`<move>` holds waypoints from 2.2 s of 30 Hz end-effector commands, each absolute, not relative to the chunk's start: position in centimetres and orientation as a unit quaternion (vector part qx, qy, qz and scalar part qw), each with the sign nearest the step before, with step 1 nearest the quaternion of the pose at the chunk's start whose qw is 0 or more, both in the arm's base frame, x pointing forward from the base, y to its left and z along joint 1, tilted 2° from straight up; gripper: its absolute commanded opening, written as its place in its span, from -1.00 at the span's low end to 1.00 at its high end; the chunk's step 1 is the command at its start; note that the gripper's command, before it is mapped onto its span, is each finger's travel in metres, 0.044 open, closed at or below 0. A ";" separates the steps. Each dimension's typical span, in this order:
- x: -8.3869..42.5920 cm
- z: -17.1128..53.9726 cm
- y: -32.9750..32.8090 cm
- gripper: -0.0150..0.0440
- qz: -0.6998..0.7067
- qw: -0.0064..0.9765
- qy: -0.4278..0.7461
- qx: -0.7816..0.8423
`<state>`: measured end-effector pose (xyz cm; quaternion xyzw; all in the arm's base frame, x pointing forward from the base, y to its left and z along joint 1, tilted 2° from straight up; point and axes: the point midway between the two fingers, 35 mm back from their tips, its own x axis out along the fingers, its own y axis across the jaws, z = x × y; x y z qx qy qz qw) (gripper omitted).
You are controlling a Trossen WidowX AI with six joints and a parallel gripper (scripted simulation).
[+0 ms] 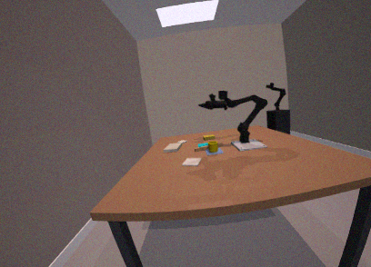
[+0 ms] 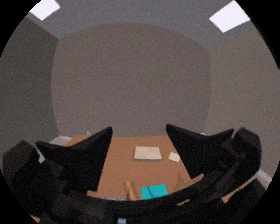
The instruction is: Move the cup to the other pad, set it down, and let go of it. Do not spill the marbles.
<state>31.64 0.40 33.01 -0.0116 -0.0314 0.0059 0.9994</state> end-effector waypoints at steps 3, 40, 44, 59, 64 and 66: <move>33.0 30.2 1.4 0.60 0.019 0.997 0.050 0.054; 25.5 11.3 8.8 0.07 -0.343 0.609 0.624 0.350; 25.6 10.7 8.9 0.07 -0.343 0.609 0.624 0.350; 25.6 8.2 8.9 0.07 -0.343 0.609 0.624 0.350; 25.6 7.4 8.9 0.07 -0.343 0.608 0.624 0.350; 25.5 7.1 8.9 0.07 -0.343 0.608 0.624 0.350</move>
